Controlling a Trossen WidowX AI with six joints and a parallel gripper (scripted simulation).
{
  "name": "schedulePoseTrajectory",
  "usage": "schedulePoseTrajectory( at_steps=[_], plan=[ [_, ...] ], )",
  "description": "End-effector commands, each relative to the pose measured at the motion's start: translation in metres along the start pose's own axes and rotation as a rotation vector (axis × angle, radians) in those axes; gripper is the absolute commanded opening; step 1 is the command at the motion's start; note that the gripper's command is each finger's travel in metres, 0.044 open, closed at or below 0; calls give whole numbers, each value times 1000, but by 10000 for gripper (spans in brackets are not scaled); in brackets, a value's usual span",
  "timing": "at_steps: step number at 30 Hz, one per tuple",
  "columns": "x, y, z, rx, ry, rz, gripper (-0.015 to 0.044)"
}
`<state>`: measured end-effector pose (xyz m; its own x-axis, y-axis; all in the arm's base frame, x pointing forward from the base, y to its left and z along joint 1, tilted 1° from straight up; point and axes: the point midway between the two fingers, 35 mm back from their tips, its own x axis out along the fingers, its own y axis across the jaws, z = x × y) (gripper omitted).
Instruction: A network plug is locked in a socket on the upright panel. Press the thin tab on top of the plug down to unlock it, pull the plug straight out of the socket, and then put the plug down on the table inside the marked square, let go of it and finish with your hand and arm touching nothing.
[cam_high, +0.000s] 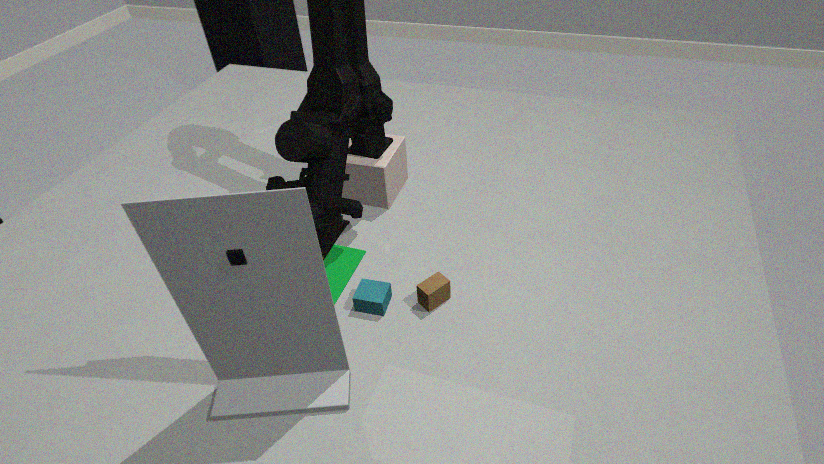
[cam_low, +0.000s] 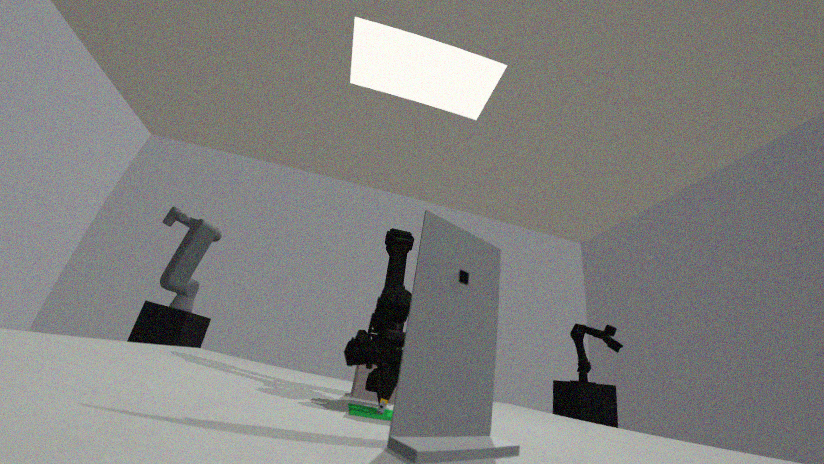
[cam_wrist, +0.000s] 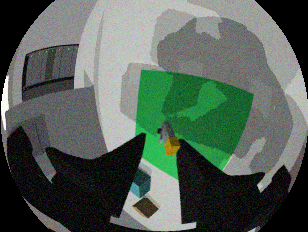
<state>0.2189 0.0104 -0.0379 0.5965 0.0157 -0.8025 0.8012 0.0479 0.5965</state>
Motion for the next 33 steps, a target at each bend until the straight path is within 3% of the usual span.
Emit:
schedulePoseTrajectory(
  at_steps=[1,33],
  plan=[
    [-1,0,0,0,0,-1,156],
    [-13,2,0,-1,-1,0,156]
  ],
)
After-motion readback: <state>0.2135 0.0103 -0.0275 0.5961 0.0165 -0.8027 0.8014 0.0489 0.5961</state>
